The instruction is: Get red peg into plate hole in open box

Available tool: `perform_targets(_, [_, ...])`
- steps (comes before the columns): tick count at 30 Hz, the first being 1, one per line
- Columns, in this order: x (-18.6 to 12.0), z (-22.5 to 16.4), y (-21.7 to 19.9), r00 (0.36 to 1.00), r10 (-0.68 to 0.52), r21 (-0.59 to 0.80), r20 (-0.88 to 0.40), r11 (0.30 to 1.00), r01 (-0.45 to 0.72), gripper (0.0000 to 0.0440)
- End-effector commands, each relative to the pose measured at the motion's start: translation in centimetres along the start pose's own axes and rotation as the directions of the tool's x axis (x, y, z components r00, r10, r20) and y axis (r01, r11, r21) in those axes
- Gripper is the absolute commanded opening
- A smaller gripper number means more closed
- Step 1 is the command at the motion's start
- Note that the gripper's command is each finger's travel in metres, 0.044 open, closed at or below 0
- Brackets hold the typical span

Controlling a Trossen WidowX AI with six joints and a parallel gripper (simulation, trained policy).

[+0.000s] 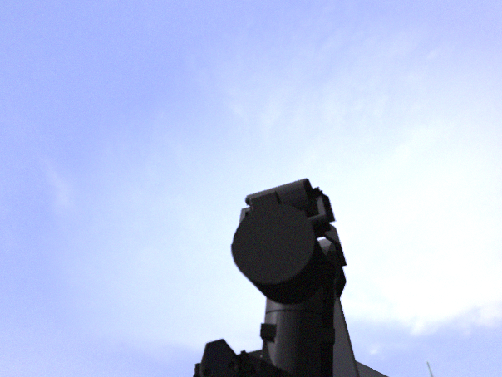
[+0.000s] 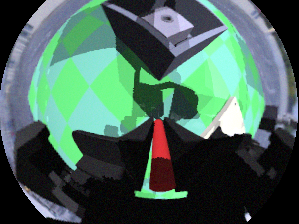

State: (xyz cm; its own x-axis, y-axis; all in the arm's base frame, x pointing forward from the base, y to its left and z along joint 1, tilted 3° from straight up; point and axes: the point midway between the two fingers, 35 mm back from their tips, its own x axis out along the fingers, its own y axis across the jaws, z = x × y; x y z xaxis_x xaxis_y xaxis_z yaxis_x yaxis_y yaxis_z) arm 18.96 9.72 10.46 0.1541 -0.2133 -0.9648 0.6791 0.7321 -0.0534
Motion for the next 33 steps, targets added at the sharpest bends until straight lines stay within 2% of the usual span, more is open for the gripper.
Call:
perform_targets(1, [-1.5,1.4,0.1,0.999,0.018,0.025,0.033,1.0,-0.019,0.0])
perform_targets(17, [-3.3,8.9,-0.3,0.988,0.019,0.224,0.152,0.973,-0.053,0.0])
perform_targets(33, [-1.2,16.1,-1.5,0.979,-0.017,0.307,0.204,0.951,-0.048,0.0])
